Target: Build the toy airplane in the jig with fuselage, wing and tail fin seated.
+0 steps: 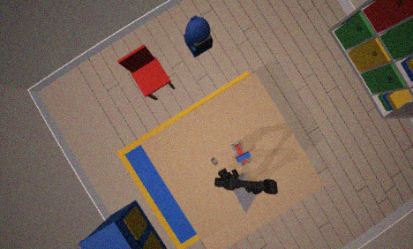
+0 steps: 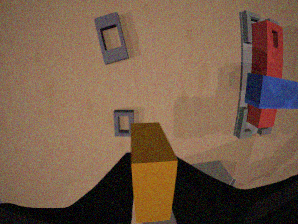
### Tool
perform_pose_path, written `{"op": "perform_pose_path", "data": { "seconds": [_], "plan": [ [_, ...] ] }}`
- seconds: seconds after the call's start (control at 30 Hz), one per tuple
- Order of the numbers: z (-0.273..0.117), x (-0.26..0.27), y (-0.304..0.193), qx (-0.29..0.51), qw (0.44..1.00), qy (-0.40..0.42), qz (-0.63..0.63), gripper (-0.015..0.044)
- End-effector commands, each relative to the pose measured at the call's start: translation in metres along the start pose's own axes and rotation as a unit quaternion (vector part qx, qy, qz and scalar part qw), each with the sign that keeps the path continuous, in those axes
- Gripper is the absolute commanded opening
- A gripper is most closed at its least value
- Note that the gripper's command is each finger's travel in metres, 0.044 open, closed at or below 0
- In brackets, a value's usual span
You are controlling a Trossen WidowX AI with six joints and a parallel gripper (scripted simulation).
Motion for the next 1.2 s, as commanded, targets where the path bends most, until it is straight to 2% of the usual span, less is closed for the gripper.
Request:
{"op": "perform_pose_path", "data": {
  "seconds": [0.0,1.17],
  "plan": [
    [-0.002,-0.009,0.01,-0.005,1.0,0.006,-0.001,0.0],
    [0.011,-0.085,0.066,-0.003,0.999,0.019,0.028,0.0]
  ]
}}
Point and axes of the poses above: the point midway between the two fingers, 35 mm back from their tips, its own z axis out along the fingers, its own x axis across the jaws, y = z × x, the point moved 9 cm from there along -z, back along the fingers
